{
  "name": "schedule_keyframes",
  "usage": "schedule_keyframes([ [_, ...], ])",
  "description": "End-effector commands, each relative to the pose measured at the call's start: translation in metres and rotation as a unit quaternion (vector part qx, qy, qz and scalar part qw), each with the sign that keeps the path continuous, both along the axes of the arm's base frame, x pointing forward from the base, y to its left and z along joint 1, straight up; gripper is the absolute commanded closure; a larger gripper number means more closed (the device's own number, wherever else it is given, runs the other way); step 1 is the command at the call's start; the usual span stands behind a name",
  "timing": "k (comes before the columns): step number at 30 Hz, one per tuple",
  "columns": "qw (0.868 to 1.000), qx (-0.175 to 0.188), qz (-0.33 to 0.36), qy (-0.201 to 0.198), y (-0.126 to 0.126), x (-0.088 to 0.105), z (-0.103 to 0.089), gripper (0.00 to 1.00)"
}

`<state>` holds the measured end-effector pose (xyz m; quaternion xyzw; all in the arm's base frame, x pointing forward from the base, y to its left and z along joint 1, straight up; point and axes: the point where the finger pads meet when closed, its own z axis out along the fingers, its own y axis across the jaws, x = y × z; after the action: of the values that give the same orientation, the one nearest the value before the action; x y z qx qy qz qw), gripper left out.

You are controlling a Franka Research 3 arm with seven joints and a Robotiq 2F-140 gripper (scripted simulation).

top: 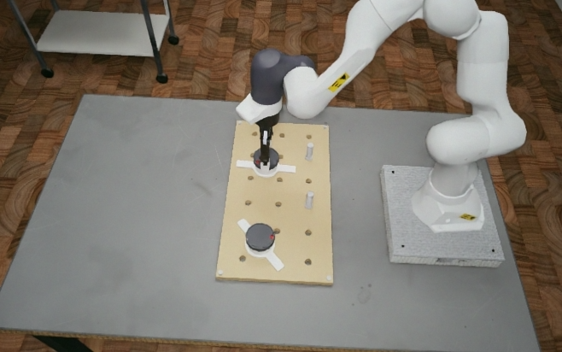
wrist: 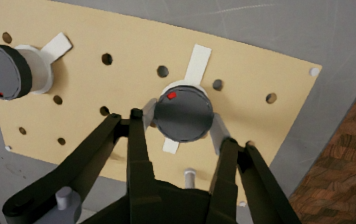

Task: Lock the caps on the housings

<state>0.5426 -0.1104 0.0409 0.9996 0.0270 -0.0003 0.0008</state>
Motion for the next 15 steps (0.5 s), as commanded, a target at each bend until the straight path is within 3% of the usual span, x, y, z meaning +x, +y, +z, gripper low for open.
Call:
schedule_keyframes([
  [1,1.0,0.001,-0.029,0.0,0.0005,-0.0001,-0.0005,0.9],
  [15,0.985,0.001,-0.173,-0.001,0.0005,-0.0001,-0.0005,0.9],
])
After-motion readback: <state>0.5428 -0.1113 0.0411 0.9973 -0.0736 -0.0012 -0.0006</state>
